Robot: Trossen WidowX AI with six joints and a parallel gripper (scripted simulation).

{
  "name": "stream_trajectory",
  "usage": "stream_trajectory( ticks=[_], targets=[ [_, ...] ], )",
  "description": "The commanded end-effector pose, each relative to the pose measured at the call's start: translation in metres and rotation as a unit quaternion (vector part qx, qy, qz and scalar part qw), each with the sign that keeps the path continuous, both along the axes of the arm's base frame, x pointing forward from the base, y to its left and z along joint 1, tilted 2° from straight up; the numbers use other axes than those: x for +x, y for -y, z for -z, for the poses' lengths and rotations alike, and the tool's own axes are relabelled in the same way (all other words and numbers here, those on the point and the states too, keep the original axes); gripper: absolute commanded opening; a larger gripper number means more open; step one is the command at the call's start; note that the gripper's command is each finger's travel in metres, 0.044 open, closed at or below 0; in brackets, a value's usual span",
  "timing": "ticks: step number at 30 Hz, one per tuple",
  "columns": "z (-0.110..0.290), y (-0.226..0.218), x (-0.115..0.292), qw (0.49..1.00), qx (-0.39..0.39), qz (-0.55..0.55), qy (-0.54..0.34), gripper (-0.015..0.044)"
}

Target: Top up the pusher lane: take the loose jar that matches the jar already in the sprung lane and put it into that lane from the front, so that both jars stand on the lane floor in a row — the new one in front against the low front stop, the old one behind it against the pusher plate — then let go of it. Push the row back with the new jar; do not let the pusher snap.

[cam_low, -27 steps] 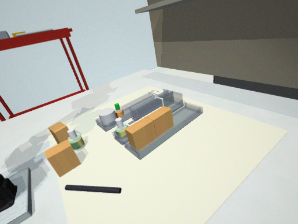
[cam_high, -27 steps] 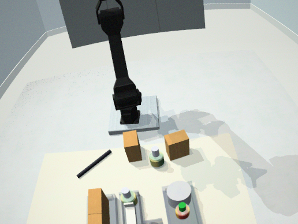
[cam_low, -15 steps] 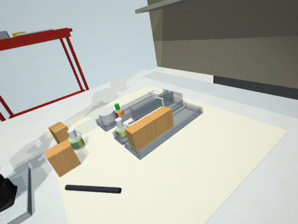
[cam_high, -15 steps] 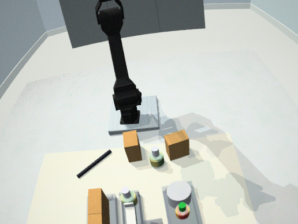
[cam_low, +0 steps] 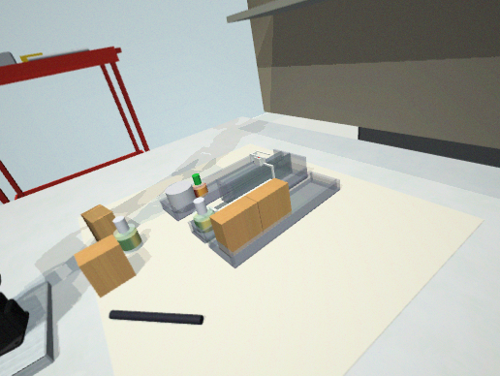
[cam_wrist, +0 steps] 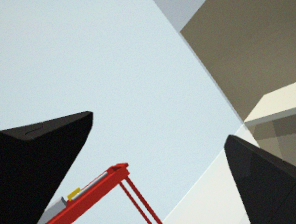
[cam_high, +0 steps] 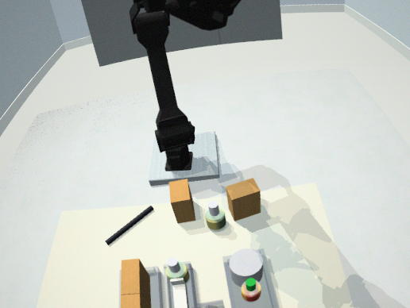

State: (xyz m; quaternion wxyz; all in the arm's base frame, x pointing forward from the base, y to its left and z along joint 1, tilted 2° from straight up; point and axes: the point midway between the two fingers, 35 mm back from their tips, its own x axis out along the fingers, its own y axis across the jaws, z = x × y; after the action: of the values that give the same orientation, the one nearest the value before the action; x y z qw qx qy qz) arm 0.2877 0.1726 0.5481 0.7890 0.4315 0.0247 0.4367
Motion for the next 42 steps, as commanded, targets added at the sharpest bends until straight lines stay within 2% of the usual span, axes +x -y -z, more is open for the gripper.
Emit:
stream_trajectory(
  ticks=[1,6,11,17,22,25,29,39,42],
  targets=[
    [0.071,-0.008,0.034,0.988,-0.139,0.059,-0.025,0.0440],
    [0.147,-0.009,0.047,0.947,-0.308,0.081,-0.036,0.0440],
    [0.223,-0.003,0.043,0.874,-0.481,0.056,-0.035,0.0440],
    [0.308,0.016,0.016,0.746,-0.665,-0.041,-0.014,0.0440],
    [0.366,0.040,-0.022,0.613,-0.771,-0.173,0.021,0.0440],
    [0.394,0.059,-0.050,0.525,-0.805,-0.272,0.050,0.0440],
    [0.417,0.083,-0.084,0.421,-0.810,-0.399,0.091,0.0440],
    [0.418,0.081,-0.092,0.411,-0.808,-0.411,0.095,0.0440],
    [0.433,0.081,-0.092,0.411,-0.808,-0.411,0.095,0.0440]
  ],
)
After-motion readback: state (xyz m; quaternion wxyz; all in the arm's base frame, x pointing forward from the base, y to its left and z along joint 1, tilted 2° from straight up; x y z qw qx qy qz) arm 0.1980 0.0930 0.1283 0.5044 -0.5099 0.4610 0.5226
